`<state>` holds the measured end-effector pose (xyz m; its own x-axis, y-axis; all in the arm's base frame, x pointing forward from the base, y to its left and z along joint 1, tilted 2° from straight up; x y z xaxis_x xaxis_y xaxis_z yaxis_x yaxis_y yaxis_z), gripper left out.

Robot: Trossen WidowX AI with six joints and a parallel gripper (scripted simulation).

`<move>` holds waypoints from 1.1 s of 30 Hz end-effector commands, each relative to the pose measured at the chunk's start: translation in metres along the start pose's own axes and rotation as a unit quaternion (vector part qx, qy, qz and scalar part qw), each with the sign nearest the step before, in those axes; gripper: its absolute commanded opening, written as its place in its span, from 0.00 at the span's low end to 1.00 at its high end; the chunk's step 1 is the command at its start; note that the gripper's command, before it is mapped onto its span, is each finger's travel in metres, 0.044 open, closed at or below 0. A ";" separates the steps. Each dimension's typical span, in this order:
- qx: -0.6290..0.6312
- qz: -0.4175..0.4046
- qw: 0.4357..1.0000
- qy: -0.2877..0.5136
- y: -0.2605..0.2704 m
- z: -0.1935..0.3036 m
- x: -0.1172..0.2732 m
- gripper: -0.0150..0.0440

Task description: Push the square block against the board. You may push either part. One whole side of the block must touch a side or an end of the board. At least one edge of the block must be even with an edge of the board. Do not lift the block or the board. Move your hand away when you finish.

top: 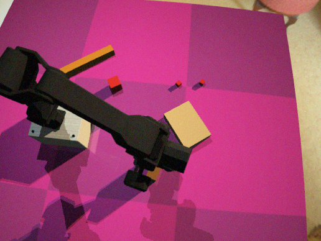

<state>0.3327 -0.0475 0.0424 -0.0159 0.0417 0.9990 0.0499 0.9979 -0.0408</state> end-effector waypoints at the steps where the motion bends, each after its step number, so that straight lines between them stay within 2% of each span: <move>1: 0.001 -0.003 1.000 0.008 0.001 -0.004 -0.004 0.25; 20: 0.001 -0.003 1.000 0.007 -0.001 -0.035 -0.005 0.25; 33: 0.001 -0.003 1.000 0.007 -0.001 -0.019 -0.005 0.25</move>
Point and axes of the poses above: the point midway between the two fingers, 35 mm back from their tips, its own x axis back along the fingers, its own y axis across the jaws, z = x × y, the point moved 2 cm from there along x, back along the fingers, and after that the axes turned 3 degrees about x, right-handed, at the moved point
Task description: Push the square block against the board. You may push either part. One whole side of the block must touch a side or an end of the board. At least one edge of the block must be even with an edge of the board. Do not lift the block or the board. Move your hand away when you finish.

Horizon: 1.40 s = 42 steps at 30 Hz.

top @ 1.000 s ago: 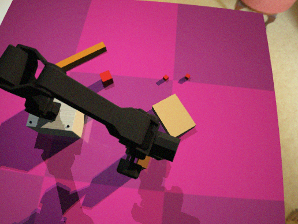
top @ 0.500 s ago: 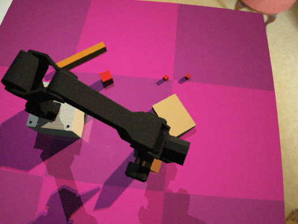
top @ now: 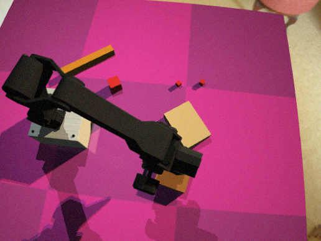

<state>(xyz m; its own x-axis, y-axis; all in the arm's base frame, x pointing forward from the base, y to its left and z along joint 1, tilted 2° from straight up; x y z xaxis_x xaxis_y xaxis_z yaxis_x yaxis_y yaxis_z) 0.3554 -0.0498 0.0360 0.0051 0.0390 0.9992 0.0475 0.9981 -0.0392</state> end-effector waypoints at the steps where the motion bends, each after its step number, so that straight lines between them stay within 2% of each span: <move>1: 0.000 -0.002 1.000 -0.003 0.000 0.005 0.002 0.25; 19: 0.000 -0.002 1.000 -0.002 0.001 0.033 0.000 0.25; 25: 0.000 -0.002 1.000 -0.003 0.000 0.029 0.050 0.25; 42: 0.000 -0.002 1.000 -0.003 0.000 0.029 0.050 0.25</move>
Point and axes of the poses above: the point midway between the two fingers, 35 mm back from their tips, its own x axis back along the fingers, its own y axis across the jaws, z = x × y, the point moved 2 cm from there along x, back along the fingers, and after that the axes turned 3 degrees about x, right-handed, at the moved point
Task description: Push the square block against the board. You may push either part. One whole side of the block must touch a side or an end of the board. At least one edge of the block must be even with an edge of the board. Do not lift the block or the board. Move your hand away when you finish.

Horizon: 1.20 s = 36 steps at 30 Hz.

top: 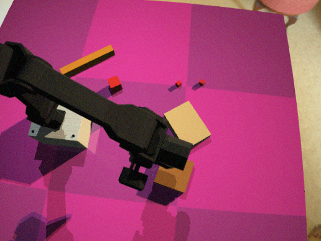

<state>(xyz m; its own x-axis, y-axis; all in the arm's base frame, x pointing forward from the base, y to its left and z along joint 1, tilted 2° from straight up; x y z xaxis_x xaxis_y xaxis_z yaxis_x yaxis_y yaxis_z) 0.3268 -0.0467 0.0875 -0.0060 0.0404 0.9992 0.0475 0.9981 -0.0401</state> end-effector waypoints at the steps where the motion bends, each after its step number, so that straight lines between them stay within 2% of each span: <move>1: 0.000 -0.002 1.000 0.003 0.001 0.001 -0.001 0.25; 18: -0.003 0.000 1.000 0.000 0.000 0.000 0.000 0.25; 27: -0.143 -0.001 0.990 0.000 -0.015 -0.011 -0.012 0.25; 36: -0.294 0.000 0.956 0.000 -0.029 -0.022 -0.025 0.25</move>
Point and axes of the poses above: the point midway between the two fingers, 35 mm back from their tips, its own x axis back along the fingers, its own y axis across the jaws, z = x × y, the point moved 2 cm from there along x, back along the fingers, and after that the axes turned 3 degrees about x, right-handed, at the moved point
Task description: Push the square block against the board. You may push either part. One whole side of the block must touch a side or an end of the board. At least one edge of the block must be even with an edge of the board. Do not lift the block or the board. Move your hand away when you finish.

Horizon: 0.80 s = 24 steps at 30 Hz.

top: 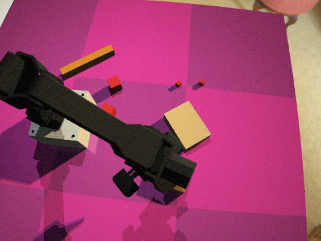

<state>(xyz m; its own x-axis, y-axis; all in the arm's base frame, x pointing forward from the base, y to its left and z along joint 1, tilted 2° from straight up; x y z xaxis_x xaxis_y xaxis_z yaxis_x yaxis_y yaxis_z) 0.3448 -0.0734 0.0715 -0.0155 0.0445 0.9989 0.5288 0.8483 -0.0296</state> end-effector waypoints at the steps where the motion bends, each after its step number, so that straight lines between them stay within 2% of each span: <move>1: -0.060 0.001 0.998 0.006 -0.003 -0.006 -0.010 0.25; 12: -0.246 0.003 0.969 0.004 -0.015 -0.025 -0.027 0.25; 24: -0.439 0.004 0.899 0.004 -0.028 -0.044 -0.048 0.25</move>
<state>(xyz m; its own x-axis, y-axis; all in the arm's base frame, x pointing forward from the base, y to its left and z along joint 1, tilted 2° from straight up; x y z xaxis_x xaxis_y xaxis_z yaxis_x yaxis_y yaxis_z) 0.3671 -0.1182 0.0354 -0.0150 0.0471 0.9988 0.9816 0.1909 0.0057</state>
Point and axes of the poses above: the point midway between the two fingers, 35 mm back from their tips, its own x axis back along the fingers, its own y axis across the jaws, z = x × y, the point moved 2 cm from there along x, back along the fingers, and after that the axes turned 3 degrees about x, right-handed, at the moved point
